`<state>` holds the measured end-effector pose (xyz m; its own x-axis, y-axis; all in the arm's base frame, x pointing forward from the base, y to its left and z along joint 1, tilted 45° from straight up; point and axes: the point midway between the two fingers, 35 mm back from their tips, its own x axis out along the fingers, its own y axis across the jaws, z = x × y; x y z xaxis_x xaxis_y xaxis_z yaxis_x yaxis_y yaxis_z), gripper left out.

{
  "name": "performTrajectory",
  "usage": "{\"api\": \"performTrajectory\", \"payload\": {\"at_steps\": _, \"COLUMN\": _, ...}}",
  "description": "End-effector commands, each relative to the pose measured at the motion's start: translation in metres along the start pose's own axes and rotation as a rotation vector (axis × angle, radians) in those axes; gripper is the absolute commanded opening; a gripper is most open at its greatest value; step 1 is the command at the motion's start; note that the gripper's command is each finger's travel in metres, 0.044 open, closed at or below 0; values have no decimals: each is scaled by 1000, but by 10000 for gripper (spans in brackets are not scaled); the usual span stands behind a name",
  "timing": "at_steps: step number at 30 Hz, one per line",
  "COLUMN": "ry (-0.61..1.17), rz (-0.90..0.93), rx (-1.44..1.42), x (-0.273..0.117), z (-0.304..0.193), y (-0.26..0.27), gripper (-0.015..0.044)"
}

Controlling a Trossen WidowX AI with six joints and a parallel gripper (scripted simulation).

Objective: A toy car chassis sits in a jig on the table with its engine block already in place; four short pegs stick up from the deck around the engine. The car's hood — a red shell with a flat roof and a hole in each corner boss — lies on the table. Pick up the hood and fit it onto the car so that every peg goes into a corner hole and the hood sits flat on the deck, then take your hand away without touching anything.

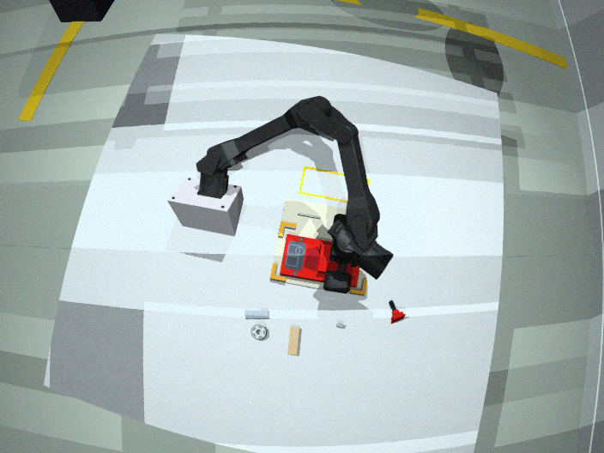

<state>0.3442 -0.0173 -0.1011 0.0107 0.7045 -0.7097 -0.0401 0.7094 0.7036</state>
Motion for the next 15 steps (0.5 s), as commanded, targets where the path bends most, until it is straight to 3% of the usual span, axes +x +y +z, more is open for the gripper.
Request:
{"api": "performTrajectory", "payload": {"at_steps": 1, "ry": 0, "rz": 0, "rx": 0, "x": 0, "z": 0, "y": 0, "gripper": 131}}
{"api": "performTrajectory", "payload": {"at_steps": 12, "ry": 0, "rz": 0, "rx": 0, "x": 0, "z": 0, "y": 0, "gripper": 420}}
{"api": "performTrajectory", "payload": {"at_steps": 15, "ry": 0, "rz": 0, "rx": 0, "x": 0, "z": 0, "y": 0, "gripper": 440}}
